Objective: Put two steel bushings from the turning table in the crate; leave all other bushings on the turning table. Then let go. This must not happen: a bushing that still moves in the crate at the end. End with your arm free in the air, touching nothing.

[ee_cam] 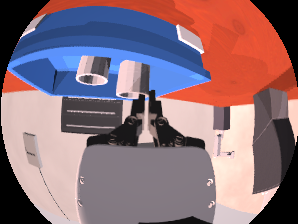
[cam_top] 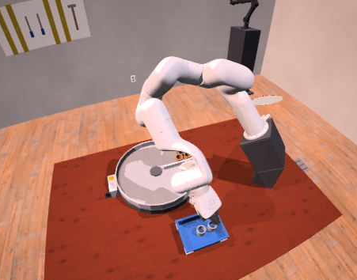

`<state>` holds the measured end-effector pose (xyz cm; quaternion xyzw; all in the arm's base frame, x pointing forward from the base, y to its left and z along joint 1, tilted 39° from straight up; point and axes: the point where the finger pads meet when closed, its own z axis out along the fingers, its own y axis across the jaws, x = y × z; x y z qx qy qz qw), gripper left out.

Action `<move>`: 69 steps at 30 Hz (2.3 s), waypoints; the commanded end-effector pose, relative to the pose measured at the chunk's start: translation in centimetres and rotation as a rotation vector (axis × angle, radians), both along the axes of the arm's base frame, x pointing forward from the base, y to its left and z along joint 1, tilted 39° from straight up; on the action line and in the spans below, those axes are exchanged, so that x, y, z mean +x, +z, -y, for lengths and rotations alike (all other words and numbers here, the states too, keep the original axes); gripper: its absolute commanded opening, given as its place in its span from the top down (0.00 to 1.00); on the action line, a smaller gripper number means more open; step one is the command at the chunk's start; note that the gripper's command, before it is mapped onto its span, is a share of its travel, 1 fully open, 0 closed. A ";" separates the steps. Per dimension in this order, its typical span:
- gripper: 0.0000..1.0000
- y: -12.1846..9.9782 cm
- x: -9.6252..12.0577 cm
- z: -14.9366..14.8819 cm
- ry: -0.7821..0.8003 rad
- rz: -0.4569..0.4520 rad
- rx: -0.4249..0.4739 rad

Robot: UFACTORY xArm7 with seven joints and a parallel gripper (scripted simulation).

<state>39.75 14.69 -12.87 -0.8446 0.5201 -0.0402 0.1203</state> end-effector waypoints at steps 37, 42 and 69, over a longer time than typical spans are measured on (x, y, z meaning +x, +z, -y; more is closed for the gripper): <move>1.00 -0.6 0.4 0.2 0.003 0.001 0.002; 1.00 -0.8 0.5 0.3 0.003 0.001 0.002; 0.89 -0.9 0.6 0.3 0.003 0.001 0.002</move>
